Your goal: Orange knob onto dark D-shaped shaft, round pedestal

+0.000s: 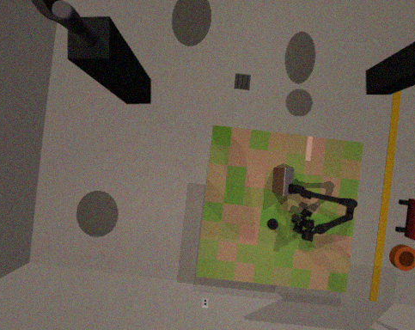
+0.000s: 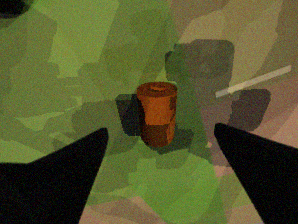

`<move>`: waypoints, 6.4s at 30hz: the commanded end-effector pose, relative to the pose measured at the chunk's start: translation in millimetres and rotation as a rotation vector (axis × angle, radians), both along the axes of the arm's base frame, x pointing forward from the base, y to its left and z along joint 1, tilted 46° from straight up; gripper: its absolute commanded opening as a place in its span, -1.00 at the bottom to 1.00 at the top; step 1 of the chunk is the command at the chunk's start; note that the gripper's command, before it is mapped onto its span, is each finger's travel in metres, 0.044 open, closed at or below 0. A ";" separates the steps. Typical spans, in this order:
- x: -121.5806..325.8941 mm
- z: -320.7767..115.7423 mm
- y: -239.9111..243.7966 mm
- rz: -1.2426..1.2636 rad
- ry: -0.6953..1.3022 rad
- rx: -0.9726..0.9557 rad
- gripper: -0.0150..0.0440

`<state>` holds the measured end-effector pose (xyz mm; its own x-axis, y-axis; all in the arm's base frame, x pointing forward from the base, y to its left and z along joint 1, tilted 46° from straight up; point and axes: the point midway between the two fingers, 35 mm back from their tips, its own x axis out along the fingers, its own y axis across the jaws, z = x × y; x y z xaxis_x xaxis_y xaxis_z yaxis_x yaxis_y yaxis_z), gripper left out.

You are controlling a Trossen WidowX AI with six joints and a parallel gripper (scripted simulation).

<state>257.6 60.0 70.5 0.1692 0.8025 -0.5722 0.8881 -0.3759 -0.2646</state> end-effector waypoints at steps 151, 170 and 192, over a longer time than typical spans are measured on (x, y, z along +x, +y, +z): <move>37.5 30.1 69.6 0.319 0.433 -1.036 0.39; 37.5 30.1 69.6 0.319 0.433 -1.036 0.39; 33.6 54.8 35.3 0.213 0.369 -0.583 1.00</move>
<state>290.0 117.1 107.9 -0.3295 0.1479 -0.9325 0.8585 -0.3642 -0.3611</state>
